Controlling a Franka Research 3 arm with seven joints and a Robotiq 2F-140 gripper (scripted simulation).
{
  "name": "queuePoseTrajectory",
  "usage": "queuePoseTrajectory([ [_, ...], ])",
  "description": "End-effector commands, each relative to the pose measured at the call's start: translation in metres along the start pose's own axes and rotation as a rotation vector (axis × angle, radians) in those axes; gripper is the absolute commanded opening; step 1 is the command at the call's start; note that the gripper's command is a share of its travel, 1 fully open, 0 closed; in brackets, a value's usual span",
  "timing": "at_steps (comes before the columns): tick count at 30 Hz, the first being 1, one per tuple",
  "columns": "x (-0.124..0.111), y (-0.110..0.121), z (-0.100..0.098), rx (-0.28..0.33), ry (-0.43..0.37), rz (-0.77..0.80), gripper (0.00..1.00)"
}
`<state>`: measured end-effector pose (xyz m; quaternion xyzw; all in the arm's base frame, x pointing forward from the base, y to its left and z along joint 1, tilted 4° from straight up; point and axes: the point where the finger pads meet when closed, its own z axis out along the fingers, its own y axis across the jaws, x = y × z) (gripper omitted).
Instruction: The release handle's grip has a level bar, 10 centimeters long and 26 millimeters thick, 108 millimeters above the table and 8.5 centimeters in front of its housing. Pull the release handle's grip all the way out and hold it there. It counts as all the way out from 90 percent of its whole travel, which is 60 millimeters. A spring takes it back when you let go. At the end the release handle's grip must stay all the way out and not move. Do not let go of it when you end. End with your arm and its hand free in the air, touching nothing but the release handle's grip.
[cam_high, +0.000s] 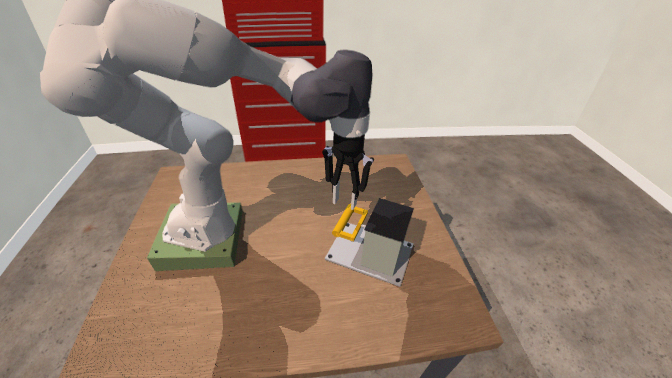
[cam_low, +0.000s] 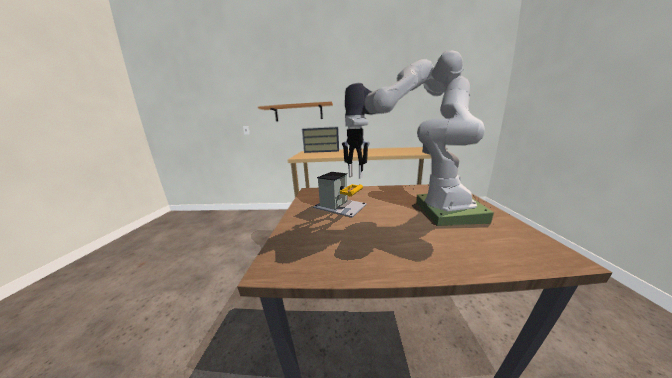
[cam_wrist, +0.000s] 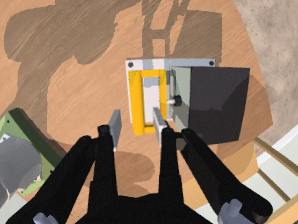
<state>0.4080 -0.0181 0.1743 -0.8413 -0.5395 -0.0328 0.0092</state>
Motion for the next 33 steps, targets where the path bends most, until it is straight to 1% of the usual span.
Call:
queuePoseTrajectory([
  [1,0.002,0.0,0.004,-0.003,0.001,-0.006,0.32],
  [6,0.002,0.0,0.008,-0.003,0.001,-0.006,0.32],
  [21,0.002,0.001,0.029,-0.003,0.001,-0.006,0.32],
  [33,0.002,0.001,0.039,-0.003,0.001,-0.006,0.32],
])
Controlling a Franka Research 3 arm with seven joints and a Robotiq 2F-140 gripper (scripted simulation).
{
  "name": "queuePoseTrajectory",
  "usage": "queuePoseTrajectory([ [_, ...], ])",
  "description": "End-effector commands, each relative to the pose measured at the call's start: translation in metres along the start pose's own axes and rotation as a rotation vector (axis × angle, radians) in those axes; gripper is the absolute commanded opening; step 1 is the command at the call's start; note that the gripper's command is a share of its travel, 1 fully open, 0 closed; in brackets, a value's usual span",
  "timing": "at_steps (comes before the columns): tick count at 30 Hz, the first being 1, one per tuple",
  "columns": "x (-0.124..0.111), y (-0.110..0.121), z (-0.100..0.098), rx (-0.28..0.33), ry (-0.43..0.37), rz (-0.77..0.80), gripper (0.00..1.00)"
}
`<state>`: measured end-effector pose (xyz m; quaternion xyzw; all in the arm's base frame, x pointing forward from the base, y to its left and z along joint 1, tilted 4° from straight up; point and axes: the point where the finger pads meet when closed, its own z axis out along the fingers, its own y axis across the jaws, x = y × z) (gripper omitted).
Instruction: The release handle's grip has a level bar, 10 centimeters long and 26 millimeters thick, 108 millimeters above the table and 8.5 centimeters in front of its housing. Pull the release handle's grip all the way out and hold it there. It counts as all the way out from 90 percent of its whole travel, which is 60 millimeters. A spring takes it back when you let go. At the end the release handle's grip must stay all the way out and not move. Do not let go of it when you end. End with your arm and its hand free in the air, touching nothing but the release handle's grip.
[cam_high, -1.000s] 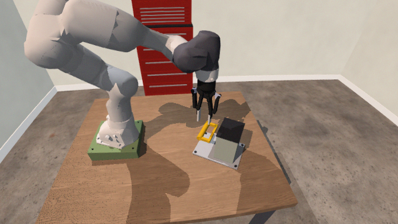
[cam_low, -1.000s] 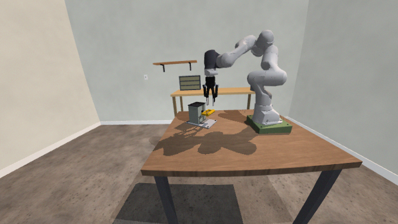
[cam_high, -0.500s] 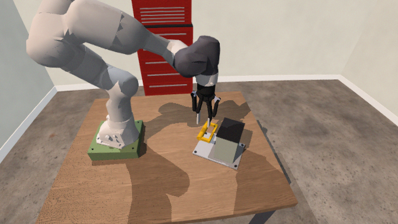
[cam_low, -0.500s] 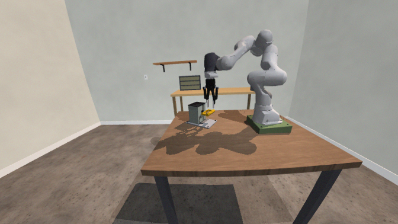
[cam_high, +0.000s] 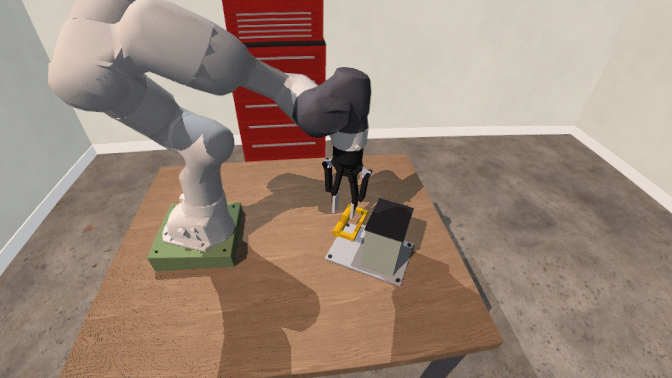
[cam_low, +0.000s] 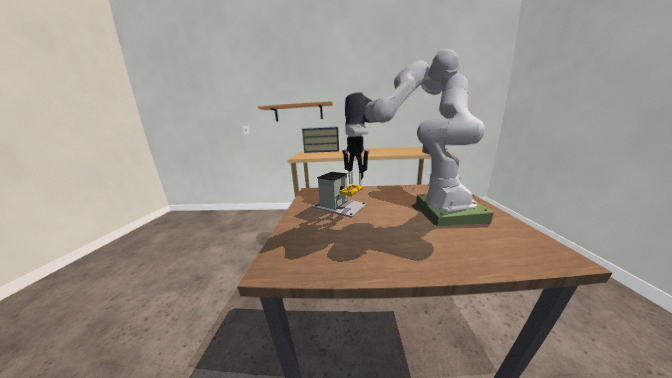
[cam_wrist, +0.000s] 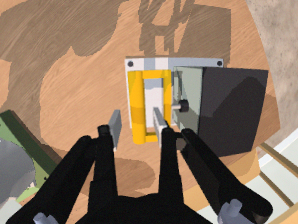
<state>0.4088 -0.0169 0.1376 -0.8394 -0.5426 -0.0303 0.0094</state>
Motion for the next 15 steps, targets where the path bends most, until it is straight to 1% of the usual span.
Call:
queuePoseTrajectory([
  [1,0.0027,0.0012,0.0029,-0.006,0.005,0.001,0.32],
  [15,0.0027,0.0012,0.0059,-0.006,0.005,0.001,0.32],
])
